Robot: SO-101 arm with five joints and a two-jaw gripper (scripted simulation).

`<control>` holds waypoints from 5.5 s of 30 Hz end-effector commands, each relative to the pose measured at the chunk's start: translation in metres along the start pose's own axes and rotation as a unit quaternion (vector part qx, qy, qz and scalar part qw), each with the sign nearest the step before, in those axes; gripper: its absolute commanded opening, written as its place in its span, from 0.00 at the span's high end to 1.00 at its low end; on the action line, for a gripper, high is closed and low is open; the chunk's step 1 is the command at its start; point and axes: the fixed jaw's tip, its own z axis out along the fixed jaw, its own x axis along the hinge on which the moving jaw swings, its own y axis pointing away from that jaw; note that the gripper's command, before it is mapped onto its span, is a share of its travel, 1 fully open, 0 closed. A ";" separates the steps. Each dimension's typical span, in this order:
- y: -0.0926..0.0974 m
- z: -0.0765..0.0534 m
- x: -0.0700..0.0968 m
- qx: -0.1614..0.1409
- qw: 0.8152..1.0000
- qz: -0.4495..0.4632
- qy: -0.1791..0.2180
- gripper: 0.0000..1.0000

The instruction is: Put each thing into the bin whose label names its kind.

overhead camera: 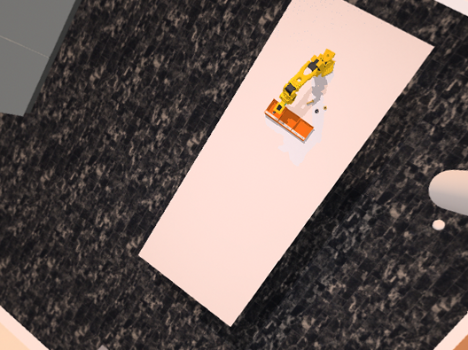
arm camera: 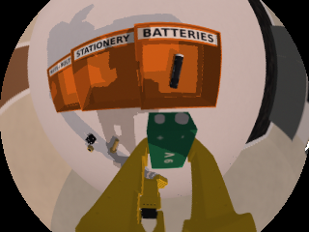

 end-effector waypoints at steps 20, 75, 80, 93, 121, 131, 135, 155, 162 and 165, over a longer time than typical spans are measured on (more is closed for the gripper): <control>-0.007 -0.008 -0.024 0.005 0.998 0.038 -0.047 1.00; -0.021 -0.017 -0.059 0.011 0.987 0.092 -0.131 1.00; -0.021 -0.017 -0.059 0.011 0.987 0.092 -0.131 1.00; -0.021 -0.017 -0.059 0.011 0.987 0.092 -0.131 1.00; -0.020 -0.004 -0.055 0.010 0.990 0.093 -0.107 1.00; -0.020 0.003 -0.054 0.009 0.991 0.093 -0.099 1.00; -0.020 0.003 -0.054 0.009 0.991 0.093 -0.099 1.00; -0.020 0.015 -0.055 0.009 0.991 0.093 -0.099 1.00; -0.020 0.021 -0.054 0.009 0.991 0.093 -0.099 1.00; -0.020 0.022 -0.054 0.009 0.991 0.093 -0.099 1.00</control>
